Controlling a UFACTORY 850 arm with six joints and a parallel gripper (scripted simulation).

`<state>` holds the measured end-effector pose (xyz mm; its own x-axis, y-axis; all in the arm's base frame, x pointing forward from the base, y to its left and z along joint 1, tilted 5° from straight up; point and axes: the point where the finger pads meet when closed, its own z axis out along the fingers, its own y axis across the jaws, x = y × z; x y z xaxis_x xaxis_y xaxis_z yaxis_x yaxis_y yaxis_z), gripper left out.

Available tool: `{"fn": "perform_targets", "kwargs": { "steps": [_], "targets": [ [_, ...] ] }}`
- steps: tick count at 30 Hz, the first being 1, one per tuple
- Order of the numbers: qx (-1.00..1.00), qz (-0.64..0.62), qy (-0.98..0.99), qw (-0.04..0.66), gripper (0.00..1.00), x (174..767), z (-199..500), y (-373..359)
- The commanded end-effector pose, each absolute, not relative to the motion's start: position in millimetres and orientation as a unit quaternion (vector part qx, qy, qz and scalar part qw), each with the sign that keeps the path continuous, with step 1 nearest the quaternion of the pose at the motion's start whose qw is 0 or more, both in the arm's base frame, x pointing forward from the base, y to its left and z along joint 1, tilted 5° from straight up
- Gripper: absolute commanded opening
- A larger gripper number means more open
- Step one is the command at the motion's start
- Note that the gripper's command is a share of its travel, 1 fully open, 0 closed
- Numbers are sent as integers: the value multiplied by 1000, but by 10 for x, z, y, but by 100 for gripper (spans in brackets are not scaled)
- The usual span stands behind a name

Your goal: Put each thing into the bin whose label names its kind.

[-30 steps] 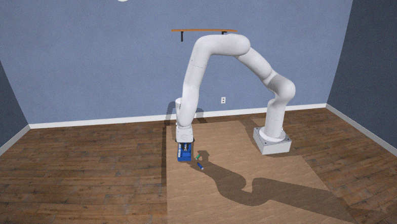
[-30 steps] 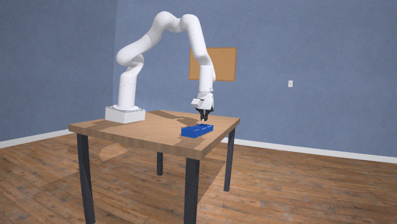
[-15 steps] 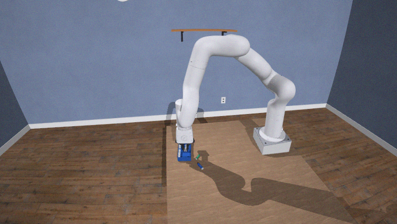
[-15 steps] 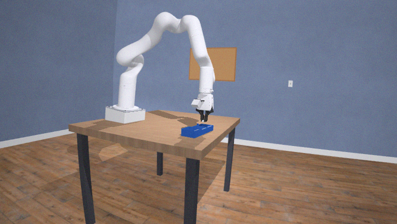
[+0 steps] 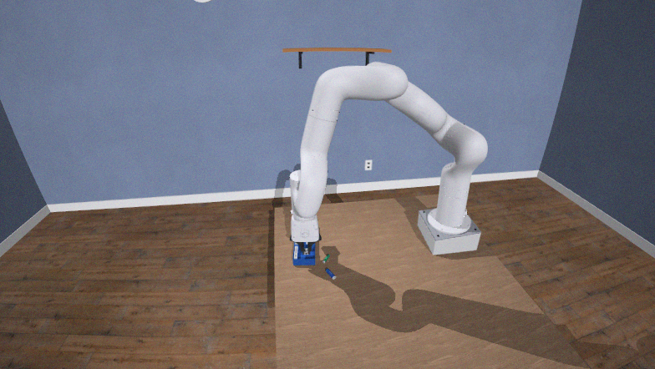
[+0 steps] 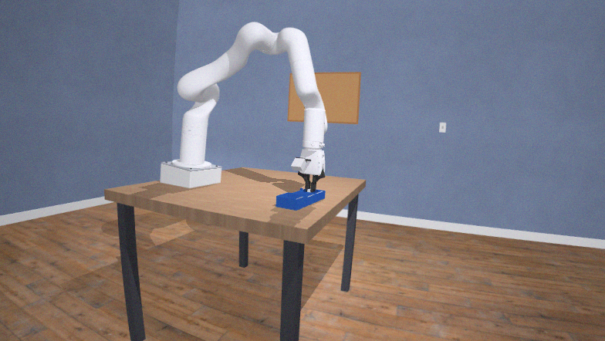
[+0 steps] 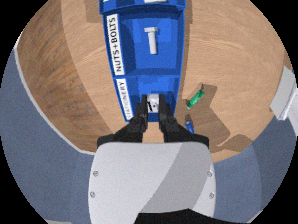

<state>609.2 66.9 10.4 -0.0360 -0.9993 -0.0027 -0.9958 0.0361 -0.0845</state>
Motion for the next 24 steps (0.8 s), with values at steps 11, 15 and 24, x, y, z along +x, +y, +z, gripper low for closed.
{"fn": "perform_targets", "kwargs": {
  "steps": [11,15,24],
  "targets": [
    [-694,-30,719,31,0,6114,-5,672],
    [-694,-30,719,31,0,6114,-5,672],
    [-694,-30,719,31,29,6114,-5,672]
  ]
}}
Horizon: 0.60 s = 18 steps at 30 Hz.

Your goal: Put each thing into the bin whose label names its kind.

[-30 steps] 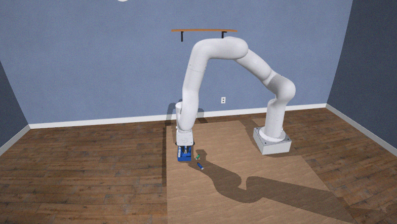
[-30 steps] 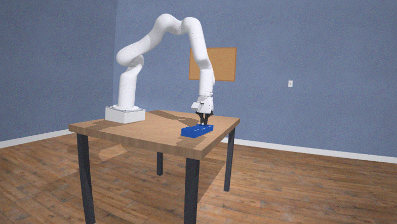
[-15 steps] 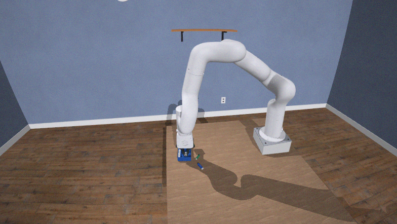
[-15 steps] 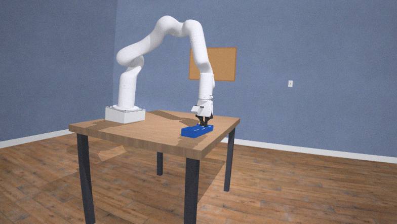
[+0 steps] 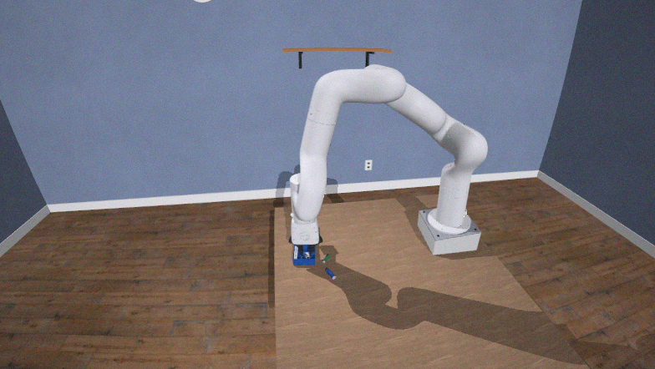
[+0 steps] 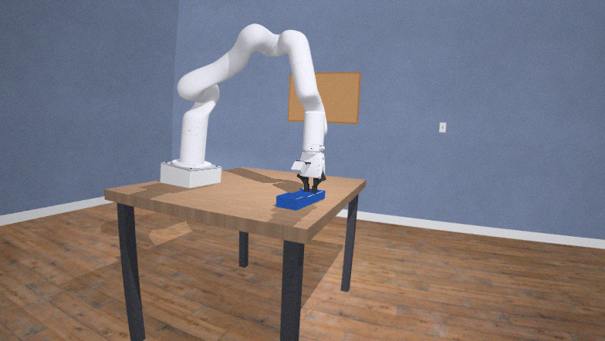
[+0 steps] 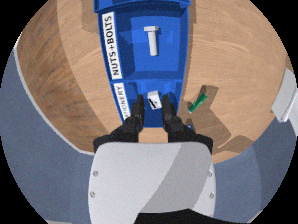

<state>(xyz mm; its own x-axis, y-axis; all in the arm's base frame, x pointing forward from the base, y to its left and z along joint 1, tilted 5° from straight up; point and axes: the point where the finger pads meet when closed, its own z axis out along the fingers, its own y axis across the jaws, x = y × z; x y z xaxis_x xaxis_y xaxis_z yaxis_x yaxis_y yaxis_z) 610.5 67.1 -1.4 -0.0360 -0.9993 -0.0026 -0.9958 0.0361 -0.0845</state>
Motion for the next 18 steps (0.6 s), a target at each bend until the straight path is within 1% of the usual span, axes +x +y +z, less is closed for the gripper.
{"fn": "perform_targets", "kwargs": {
  "steps": [1,18],
  "targets": [
    [-694,-30,719,31,29,6114,-5,672],
    [-694,-30,719,31,29,6106,88,672]
  ]
}}
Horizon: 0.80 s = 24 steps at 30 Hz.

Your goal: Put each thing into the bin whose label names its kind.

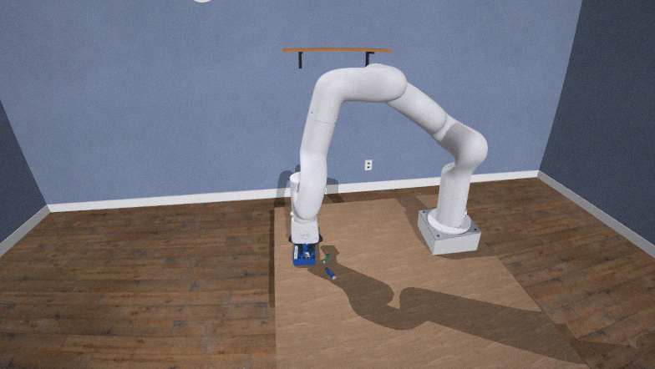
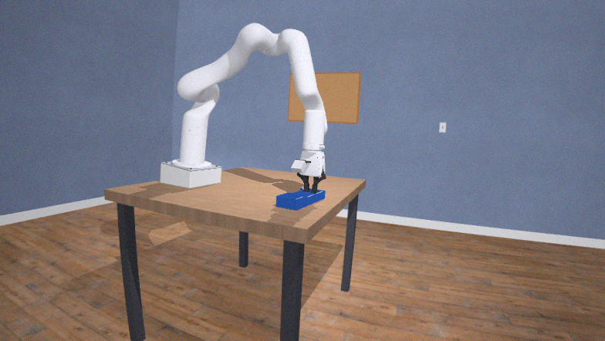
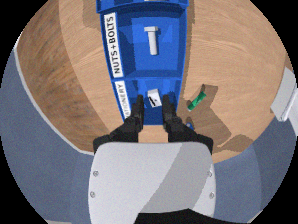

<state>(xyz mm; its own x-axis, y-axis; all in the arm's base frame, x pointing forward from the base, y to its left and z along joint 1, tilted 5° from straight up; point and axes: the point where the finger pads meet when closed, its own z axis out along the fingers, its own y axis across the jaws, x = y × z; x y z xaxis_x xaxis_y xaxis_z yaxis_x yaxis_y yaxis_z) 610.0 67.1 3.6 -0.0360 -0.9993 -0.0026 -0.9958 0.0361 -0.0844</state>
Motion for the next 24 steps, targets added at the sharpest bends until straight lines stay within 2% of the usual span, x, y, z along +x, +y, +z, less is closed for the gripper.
{"fn": "perform_targets", "kwargs": {
  "steps": [1,24],
  "targets": [
    [-694,-30,719,31,29,6104,101,672],
    [-694,-30,719,31,29,6076,437,672]
  ]
}}
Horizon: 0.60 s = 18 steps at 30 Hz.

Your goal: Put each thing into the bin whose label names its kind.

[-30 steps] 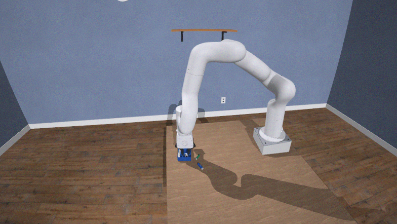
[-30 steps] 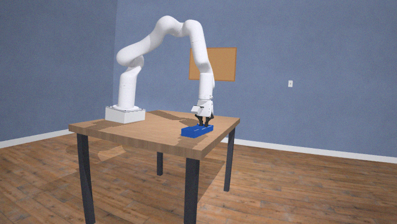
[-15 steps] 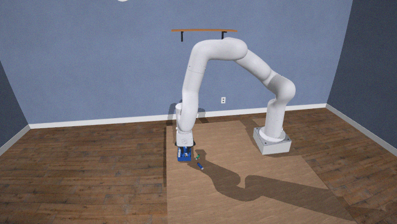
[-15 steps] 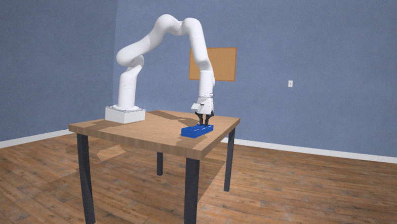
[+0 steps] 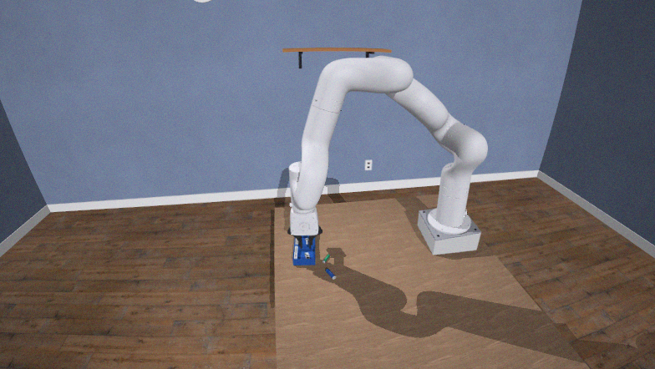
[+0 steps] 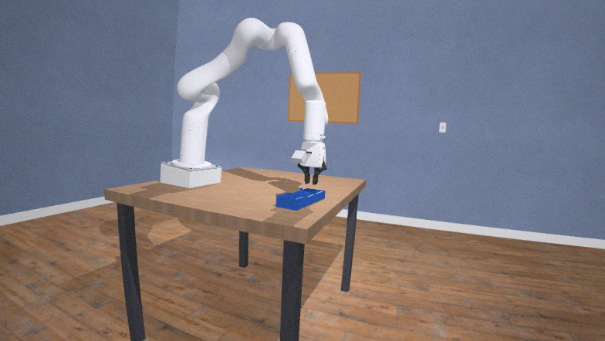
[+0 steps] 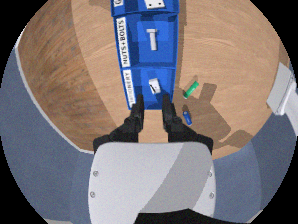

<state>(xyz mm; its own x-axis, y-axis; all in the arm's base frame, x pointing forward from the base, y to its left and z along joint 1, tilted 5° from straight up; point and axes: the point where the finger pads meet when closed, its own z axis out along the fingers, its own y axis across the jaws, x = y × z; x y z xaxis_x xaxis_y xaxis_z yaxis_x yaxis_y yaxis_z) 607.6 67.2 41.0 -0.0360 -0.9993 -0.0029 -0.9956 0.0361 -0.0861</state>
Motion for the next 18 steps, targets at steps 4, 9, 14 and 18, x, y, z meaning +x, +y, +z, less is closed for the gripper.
{"fn": "perform_targets", "kwargs": {
  "steps": [4,9,14,18],
  "targets": [
    [-694,-30,719,31,29,6076,437,674],
    [-694,-30,719,31,100,6059,637,674],
    [-694,-30,719,31,100,6042,836,674],
    [-694,-30,719,31,100,6035,916,674]
  ]
}}
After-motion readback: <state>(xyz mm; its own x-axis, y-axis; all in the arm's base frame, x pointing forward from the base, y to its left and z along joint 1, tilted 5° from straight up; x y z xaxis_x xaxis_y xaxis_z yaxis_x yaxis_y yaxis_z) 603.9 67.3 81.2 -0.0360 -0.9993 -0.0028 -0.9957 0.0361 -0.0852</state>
